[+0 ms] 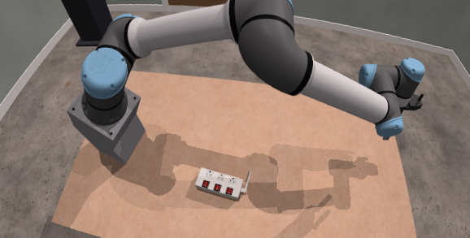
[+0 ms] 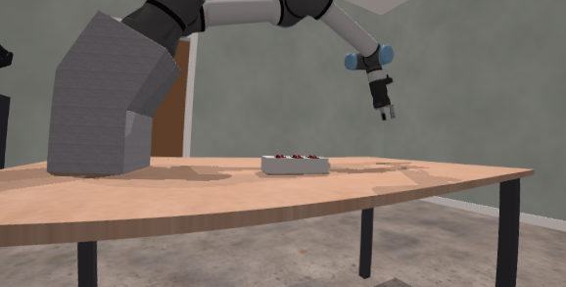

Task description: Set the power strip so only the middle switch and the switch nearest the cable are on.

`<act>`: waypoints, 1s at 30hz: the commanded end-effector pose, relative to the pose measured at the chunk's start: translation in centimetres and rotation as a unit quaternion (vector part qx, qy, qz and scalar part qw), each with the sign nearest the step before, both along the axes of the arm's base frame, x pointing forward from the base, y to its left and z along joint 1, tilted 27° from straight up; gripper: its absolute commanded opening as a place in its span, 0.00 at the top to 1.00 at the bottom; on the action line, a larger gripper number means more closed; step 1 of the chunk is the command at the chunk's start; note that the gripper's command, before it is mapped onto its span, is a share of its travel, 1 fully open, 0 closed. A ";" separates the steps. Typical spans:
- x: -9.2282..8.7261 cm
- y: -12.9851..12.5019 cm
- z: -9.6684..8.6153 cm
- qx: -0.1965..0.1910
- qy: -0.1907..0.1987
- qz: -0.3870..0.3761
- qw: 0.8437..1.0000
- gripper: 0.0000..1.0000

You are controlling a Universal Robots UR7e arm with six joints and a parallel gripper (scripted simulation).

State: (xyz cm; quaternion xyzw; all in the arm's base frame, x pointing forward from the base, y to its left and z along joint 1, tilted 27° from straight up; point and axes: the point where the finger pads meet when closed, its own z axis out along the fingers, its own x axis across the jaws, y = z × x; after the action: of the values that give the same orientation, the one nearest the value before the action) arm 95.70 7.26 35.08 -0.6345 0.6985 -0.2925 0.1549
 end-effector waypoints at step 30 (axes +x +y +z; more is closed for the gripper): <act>-2.1 -1.0 -1.3 -0.010 0.007 0.022 1.000 0.00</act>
State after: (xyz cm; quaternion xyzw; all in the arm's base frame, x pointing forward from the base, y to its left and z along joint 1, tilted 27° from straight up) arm 94.39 6.58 34.10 -0.6472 0.6884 -0.2909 0.1506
